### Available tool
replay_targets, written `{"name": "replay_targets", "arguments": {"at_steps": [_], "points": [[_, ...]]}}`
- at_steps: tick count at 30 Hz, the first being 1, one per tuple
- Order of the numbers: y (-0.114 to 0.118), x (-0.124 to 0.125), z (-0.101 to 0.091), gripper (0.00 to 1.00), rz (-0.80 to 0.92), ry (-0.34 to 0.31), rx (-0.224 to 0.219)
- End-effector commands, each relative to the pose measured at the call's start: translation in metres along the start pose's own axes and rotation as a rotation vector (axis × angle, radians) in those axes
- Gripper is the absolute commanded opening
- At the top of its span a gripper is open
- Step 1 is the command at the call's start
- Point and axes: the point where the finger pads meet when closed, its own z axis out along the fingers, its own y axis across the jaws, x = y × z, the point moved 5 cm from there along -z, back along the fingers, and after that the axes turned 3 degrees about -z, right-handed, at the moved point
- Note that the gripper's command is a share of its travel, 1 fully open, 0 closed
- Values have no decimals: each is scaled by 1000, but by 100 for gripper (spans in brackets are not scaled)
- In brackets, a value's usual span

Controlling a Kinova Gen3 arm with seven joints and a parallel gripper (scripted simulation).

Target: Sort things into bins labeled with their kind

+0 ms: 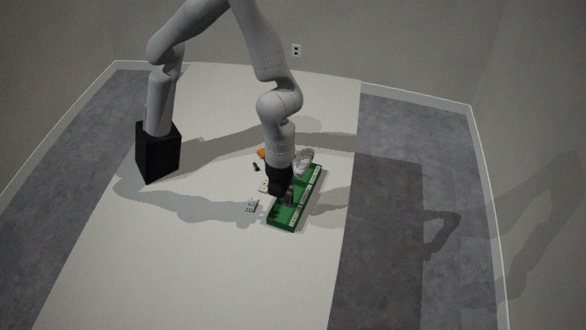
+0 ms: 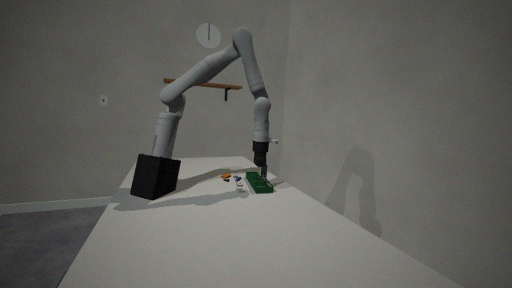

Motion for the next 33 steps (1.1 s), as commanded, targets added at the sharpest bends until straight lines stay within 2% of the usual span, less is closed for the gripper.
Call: {"name": "replay_targets", "arguments": {"at_steps": [1,4,6,13,23,33], "points": [[-20,3,-1,31,-22,0,0],[-35,4,-1,31,-22,0,0],[-35,4,-1,31,-22,0,0],[-69,6,-1,31,-22,0,0],[-69,6,1,31,-22,0,0],[-69,6,28,31,-22,0,0]]}}
